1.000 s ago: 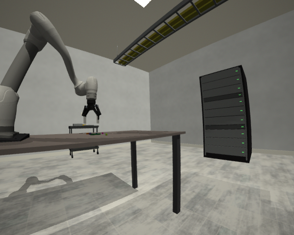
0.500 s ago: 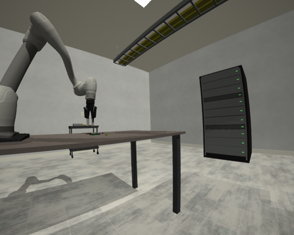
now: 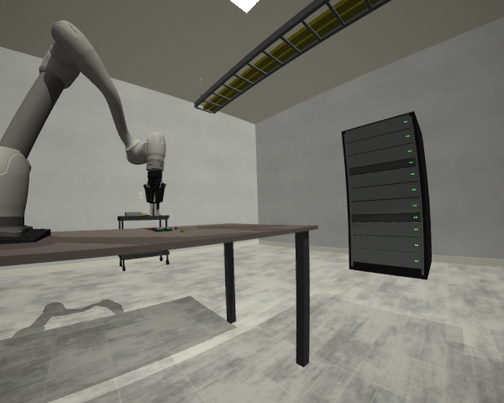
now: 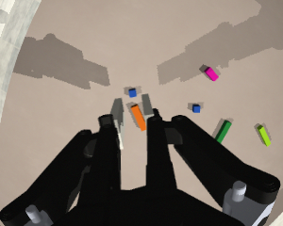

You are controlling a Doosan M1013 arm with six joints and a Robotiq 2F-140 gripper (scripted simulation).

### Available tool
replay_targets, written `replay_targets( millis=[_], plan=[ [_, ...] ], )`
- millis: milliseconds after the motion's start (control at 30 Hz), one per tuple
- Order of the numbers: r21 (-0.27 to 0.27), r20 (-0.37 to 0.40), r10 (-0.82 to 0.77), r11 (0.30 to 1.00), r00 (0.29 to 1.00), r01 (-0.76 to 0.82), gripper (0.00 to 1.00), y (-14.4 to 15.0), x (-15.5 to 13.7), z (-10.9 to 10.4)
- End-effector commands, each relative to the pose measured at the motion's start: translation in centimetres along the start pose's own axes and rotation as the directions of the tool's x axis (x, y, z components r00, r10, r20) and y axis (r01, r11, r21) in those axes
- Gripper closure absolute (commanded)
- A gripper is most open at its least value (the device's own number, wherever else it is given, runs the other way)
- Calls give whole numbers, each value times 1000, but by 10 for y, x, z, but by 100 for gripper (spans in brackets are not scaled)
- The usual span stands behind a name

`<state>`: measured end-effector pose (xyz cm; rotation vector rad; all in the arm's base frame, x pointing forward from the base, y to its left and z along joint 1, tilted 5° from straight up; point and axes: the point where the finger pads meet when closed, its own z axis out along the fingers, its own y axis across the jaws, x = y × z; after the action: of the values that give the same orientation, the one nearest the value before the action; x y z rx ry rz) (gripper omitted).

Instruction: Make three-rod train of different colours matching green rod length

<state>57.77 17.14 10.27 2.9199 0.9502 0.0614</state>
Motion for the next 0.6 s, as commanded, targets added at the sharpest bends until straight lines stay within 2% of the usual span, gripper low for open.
replay_targets(
  millis=[0, 567],
  plan=[
    [-3, 4, -12, 1000, 1000, 12, 85, -1, 1, 0],
    [-3, 4, -12, 1000, 1000, 12, 85, -1, 1, 4]
  ],
)
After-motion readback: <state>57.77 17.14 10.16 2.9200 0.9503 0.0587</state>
